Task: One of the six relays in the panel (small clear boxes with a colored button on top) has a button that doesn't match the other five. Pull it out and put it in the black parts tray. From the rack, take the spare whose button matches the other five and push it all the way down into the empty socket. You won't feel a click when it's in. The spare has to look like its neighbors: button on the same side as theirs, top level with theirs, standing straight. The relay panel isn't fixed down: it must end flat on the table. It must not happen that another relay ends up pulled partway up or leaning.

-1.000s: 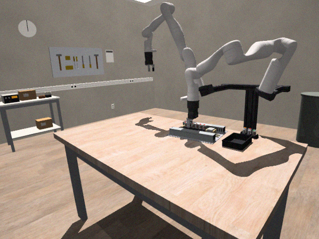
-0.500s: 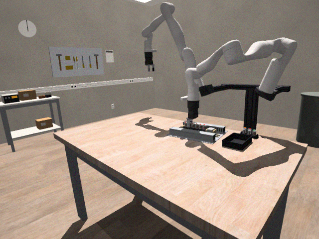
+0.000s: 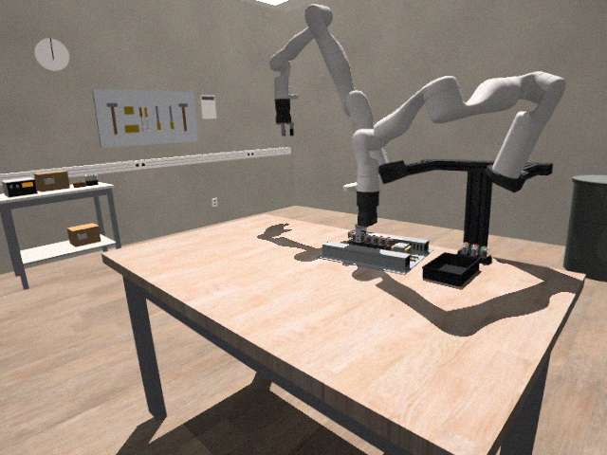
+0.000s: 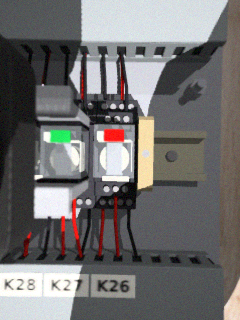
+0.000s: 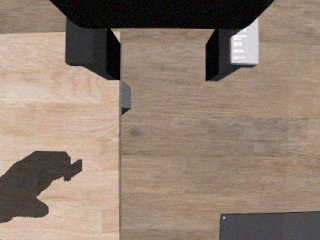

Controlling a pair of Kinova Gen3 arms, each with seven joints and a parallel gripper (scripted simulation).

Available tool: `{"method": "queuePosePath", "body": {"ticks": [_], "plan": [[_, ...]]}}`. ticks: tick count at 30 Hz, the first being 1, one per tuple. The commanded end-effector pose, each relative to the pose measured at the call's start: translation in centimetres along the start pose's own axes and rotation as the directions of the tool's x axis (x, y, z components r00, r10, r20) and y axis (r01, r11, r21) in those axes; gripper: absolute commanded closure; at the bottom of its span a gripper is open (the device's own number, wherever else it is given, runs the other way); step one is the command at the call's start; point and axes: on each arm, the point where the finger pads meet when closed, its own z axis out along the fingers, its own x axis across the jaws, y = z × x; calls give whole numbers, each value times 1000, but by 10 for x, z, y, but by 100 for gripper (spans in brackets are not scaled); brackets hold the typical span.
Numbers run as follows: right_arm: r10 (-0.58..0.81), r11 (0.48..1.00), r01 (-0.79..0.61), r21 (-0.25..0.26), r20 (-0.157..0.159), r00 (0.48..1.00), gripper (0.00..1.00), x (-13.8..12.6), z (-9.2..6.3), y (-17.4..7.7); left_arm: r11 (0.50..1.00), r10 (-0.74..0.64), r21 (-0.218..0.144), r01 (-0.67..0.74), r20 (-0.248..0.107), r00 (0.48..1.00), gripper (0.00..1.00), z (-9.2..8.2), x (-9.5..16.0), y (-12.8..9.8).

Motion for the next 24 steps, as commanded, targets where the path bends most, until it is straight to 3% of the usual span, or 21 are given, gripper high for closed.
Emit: {"method": "queuePosePath", "body": {"ticks": [1,24], "plan": [[0,1000,0,-1,0,1000,0,0,0,0,1000,0,1,0,-3,1000,100,-1,-1,-1],[0,1000,0,-1,0,1000,0,0,0,0,1000,0,1,0,-25,1000,100,-1,-1,-1]]}}
